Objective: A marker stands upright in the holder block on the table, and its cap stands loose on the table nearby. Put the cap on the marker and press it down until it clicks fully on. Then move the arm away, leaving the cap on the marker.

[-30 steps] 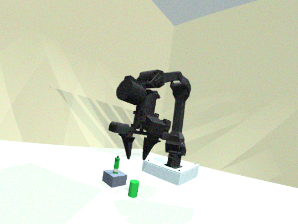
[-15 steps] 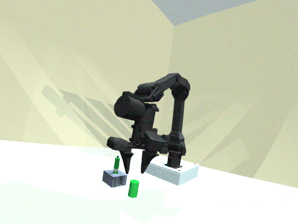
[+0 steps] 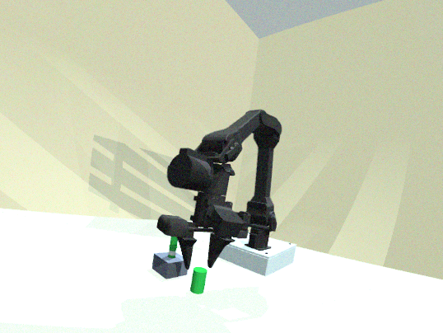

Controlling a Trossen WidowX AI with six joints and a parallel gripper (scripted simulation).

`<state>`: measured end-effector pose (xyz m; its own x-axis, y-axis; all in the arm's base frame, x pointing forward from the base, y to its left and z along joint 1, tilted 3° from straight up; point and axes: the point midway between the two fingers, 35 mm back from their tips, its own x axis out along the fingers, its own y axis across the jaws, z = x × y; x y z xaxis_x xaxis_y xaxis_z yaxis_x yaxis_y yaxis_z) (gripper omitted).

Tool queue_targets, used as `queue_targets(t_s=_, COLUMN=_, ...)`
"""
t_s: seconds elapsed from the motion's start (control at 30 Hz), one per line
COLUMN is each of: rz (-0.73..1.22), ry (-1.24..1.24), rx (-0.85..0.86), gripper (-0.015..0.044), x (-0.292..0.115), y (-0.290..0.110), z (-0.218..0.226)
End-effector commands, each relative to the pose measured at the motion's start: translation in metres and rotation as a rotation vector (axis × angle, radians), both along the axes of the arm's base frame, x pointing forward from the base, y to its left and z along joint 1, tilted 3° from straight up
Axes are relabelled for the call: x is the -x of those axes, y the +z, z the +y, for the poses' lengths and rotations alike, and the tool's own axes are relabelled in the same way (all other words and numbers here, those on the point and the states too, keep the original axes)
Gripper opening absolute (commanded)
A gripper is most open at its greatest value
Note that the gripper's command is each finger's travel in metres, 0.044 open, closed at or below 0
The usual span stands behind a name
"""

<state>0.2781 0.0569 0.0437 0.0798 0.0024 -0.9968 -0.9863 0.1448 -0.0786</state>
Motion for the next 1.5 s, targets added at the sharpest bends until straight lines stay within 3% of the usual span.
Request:
queue_targets(t_s=0.0, rz=0.012, ry=0.001, rx=-0.003, gripper=0.0247, x=0.001, y=-0.009, z=0.001)
queue_targets(t_s=0.73, rz=0.012, ry=0.001, rx=-0.002, gripper=0.0247, x=0.001, y=-0.04, z=0.001)
queue_targets(t_s=0.83, rz=0.012, ry=0.001, rx=-0.003, gripper=0.0168, x=0.001, y=-0.04, z=0.001)
queue_targets(t_s=1.17, rz=0.012, ry=0.001, rx=-0.003, gripper=0.0101, x=0.0, y=-0.04, z=0.001)
queue_targets(t_s=1.3, rz=0.012, ry=0.001, rx=-0.003, gripper=0.0, x=0.0, y=-0.032, z=0.001)
queue_targets(t_s=1.47, rz=0.012, ry=0.001, rx=-0.003, gripper=0.0, x=0.0, y=-0.015, z=0.001)
